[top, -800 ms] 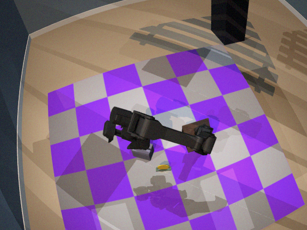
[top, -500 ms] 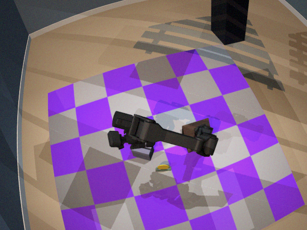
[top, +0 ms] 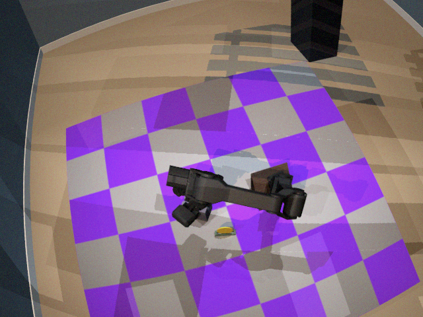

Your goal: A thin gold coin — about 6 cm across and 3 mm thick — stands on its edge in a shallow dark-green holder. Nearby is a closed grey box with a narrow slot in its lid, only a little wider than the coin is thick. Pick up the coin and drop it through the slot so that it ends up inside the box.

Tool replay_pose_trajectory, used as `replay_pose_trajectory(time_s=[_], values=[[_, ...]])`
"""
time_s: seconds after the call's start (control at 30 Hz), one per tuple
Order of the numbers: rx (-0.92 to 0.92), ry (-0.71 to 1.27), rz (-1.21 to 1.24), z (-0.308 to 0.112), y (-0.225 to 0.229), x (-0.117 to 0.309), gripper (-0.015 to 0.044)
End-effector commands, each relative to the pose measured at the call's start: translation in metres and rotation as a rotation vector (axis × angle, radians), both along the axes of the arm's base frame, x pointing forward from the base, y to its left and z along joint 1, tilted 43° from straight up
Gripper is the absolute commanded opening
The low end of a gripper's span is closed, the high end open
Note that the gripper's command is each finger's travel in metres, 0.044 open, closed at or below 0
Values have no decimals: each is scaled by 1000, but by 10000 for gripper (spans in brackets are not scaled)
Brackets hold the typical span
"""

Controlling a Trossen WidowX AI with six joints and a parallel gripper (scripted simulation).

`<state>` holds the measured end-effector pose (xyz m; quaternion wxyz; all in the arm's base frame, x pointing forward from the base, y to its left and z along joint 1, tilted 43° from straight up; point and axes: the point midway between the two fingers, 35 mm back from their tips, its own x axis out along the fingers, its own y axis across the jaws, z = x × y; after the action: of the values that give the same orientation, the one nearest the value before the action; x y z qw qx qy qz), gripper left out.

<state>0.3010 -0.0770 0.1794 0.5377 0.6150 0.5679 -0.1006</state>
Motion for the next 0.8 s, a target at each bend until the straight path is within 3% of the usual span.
replay_pose_trajectory(time_s=[0.0,0.13,0.63,0.77], values=[[-83,-196,527,-32,47,-51,161],[-85,-266,681,-40,60,-67,161],[-85,-268,685,-37,64,-65,161],[-85,-269,685,-56,82,-63,161]])
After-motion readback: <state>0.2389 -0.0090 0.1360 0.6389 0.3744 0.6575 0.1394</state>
